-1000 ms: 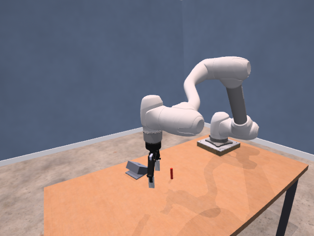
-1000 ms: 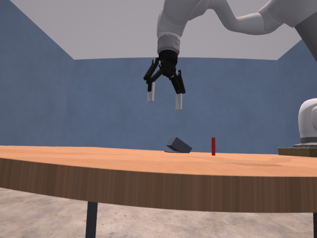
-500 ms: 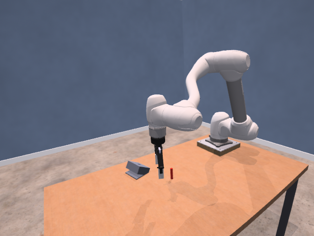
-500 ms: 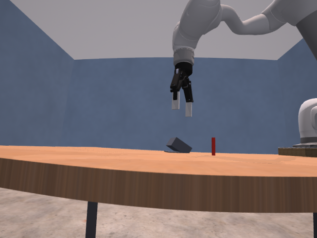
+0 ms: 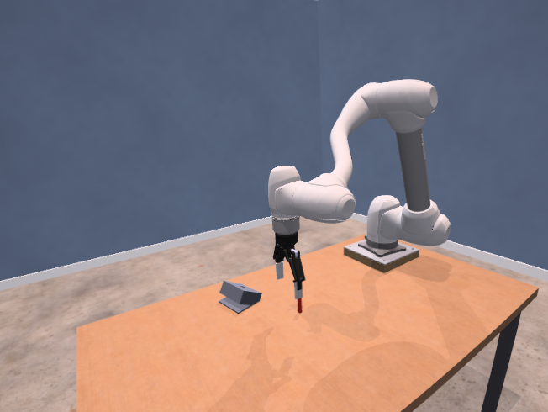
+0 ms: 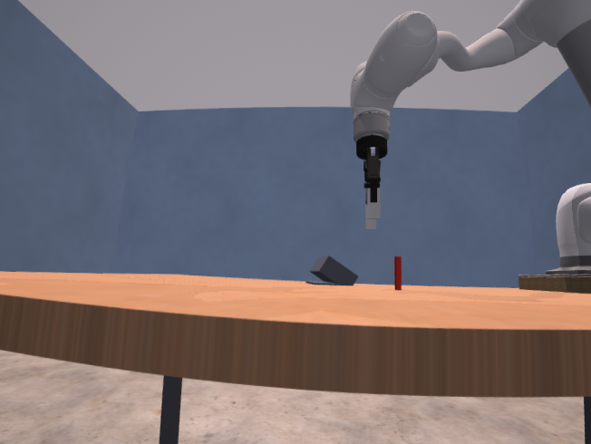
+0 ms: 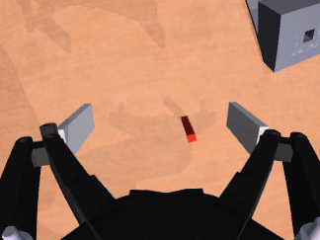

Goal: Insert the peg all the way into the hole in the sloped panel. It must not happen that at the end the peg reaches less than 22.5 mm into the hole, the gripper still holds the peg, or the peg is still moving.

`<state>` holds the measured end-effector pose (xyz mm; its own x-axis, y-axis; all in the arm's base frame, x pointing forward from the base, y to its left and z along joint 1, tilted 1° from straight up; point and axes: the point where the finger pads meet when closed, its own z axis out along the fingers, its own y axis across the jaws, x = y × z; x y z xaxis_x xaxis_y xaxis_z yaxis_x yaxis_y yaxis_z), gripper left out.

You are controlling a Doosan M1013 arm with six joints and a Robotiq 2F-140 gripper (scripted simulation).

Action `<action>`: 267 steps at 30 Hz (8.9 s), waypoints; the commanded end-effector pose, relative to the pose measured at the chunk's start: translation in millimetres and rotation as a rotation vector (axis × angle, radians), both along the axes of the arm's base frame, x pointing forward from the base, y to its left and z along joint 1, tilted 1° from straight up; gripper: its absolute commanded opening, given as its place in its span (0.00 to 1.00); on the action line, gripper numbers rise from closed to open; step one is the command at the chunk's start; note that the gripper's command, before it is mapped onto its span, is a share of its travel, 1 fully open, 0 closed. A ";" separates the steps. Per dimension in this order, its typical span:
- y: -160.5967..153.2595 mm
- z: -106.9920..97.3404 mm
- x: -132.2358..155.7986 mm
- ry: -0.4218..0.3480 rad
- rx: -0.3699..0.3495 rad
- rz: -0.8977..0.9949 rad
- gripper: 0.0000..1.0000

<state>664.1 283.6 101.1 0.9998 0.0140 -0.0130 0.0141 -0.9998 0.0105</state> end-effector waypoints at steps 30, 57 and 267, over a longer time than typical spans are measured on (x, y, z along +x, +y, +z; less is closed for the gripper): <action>-49.4 -41.3 -63.2 0.006 0.010 0.230 1.00; -49.5 -75.0 -63.8 0.006 0.010 0.230 1.00; -266.3 -0.1 46.8 -0.319 0.476 -1.148 0.00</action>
